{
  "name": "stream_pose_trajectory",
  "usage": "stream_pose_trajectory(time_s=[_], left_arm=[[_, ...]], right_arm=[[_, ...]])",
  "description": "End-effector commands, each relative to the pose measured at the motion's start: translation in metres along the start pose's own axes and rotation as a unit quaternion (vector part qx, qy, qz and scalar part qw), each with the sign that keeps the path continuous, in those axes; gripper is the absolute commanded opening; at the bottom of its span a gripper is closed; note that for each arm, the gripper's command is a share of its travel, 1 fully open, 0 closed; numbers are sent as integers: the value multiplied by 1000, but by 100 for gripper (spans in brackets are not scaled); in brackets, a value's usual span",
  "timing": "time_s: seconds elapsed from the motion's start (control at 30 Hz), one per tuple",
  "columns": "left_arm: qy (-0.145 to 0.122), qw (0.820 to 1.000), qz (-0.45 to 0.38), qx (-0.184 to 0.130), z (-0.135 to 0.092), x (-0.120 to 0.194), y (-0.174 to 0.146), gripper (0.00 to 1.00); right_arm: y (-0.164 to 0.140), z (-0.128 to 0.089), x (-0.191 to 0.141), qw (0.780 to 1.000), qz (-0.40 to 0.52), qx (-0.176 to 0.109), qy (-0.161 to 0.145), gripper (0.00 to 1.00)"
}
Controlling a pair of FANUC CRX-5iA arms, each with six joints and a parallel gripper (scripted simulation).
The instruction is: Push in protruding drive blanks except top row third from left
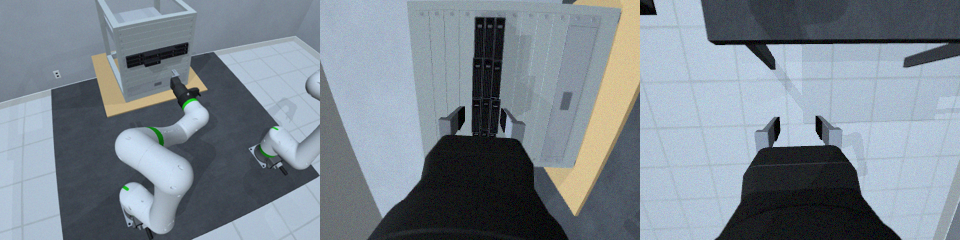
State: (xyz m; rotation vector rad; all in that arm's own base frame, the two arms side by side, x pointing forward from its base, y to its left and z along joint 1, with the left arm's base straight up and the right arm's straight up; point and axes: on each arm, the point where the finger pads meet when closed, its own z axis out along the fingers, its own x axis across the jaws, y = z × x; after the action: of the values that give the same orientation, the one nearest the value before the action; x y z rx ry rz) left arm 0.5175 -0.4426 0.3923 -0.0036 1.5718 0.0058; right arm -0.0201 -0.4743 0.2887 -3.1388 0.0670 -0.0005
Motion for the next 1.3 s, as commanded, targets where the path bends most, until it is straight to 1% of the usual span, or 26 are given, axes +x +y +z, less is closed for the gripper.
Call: stream_pose_trajectory(time_s=[0.0, 0.9, 1.07, 1.27], left_arm=[[-1, 1000, -1, 0, 0, -1, 0, 100], [-1, 1000, -1, 0, 1, -1, 1, 100], [-1, 1000, -1, 0, 8, -1, 4, 100], [-1, 1000, -1, 0, 27, 0, 14, 100]], right_arm=[[0, -1, 0, 1000, 0, -1, 0, 100], [0, -1, 0, 1000, 0, -1, 0, 100], [0, -1, 0, 1000, 0, -1, 0, 100], [0, -1, 0, 1000, 0, -1, 0, 100]])
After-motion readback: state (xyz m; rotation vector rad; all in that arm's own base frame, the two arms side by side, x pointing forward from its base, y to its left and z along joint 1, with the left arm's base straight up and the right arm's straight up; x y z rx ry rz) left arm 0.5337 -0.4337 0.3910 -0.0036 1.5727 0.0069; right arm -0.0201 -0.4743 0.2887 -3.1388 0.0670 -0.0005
